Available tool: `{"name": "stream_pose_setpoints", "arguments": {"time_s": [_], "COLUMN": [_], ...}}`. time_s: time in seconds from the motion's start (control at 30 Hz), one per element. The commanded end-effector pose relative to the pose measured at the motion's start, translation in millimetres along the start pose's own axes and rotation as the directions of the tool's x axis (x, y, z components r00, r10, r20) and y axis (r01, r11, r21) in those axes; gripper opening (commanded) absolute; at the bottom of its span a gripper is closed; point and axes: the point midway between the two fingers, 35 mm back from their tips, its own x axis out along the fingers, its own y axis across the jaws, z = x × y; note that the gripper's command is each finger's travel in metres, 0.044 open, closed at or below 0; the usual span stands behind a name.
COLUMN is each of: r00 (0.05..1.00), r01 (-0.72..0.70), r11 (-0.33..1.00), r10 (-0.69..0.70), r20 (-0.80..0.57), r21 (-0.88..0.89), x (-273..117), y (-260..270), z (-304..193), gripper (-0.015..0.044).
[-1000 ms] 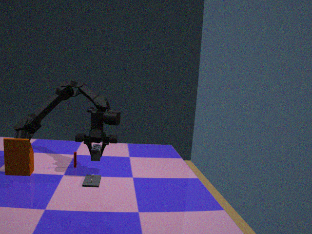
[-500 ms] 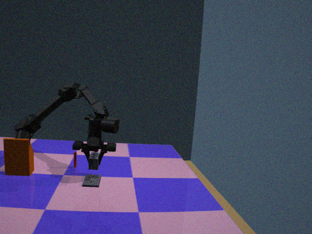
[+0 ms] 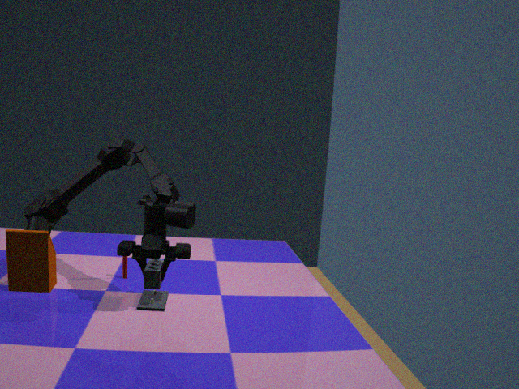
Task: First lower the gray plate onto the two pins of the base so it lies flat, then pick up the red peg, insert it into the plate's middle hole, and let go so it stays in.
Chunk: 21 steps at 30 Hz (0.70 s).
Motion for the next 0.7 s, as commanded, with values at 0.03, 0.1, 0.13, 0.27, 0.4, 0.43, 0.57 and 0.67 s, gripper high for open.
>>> {"name": "stream_pose_setpoints", "arguments": {"time_s": [0.03,0.1,0.13,0.27,0.4,0.43,0.57,0.67], "r00": [1.0,1.0,1.0,1.0,1.0,1.0,1.0,1.0], "r01": [0.003,0.003,0.003,0.003,0.003,0.003,0.003,0.003], "r11": [1.0,1.0,1.0,1.0,1.0,1.0,1.0,1.0], "r10": [-0.003,-0.003,-0.003,-0.003,-0.003,-0.003,-0.003,-0.003], "r20": [0.003,0.003,0.003,0.003,0.003,0.003,0.003,0.002], "r21": [-0.005,-0.005,-0.005,-0.005,-0.005,-0.005,-0.005,-0.005], "x": [0.7,0.7,0.7,0.7,1.5,2.4,10.2,16.6], "y": [-1.0,-1.0,-1.0,-1.0,-1.5,-1.5,-1.5,-1.6], "z": [1.0,1.0,1.0,1.0,1.9,1.9,1.9,1.9], "gripper": [0.0,0.0,0.0,0.0,0.0,0.0,0.0,0.0]}}
